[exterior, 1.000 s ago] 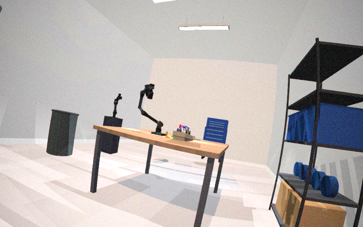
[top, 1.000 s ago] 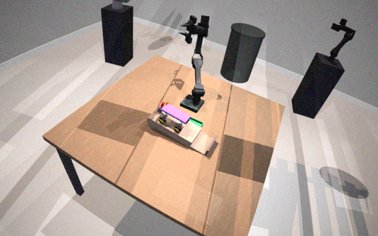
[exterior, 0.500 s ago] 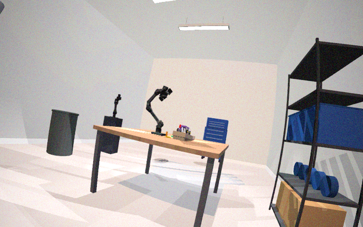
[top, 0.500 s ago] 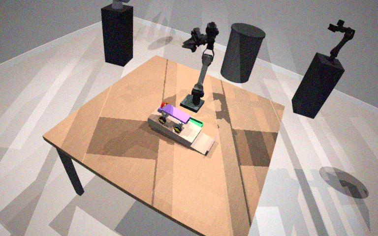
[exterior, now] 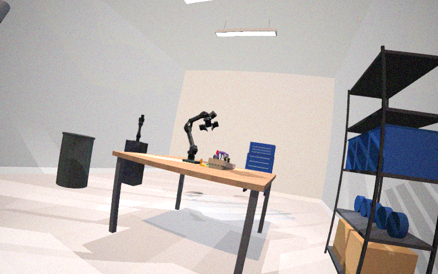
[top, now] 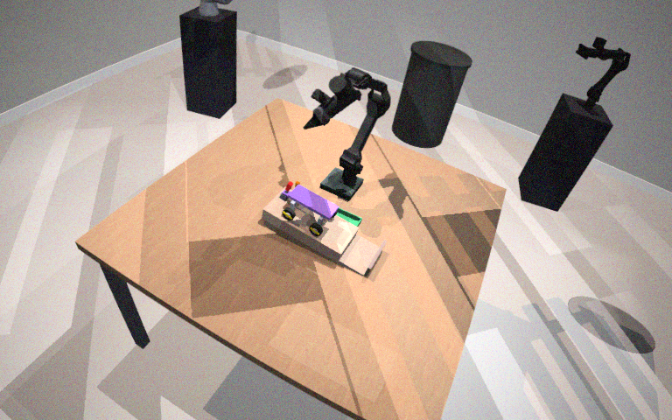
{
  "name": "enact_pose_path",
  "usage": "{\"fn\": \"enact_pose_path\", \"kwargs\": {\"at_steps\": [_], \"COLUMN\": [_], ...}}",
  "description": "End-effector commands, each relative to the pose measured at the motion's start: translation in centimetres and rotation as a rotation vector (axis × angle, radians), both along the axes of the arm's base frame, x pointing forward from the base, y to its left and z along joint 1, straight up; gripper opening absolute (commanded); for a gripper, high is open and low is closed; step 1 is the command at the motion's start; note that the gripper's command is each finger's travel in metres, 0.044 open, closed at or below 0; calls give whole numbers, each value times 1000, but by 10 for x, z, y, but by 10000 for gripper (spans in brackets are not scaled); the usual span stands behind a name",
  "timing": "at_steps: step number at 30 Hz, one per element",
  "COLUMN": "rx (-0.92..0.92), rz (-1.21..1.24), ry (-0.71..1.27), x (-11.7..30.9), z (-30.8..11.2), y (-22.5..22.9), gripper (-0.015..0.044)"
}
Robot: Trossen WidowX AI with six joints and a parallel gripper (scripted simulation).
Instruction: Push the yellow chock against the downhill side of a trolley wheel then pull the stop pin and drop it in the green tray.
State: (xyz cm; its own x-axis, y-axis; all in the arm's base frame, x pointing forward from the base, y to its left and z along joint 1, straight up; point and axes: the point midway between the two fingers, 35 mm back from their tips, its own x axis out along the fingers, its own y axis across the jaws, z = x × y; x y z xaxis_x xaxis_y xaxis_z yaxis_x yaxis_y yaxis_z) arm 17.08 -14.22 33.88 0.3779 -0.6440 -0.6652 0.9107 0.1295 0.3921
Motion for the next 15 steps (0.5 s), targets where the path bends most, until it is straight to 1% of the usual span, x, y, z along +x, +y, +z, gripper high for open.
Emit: {"fn": "enact_pose_path", "kwargs": {"at_steps": [1, 8, 15], "rx": [103, 354, 654], "rz": [-1, -18, -47], "ry": [118, 291, 381], "x": [9, 8, -10], "z": [-39, -115, -185], "y": [-12, -30, -36], "gripper": [190, 190, 190]}}
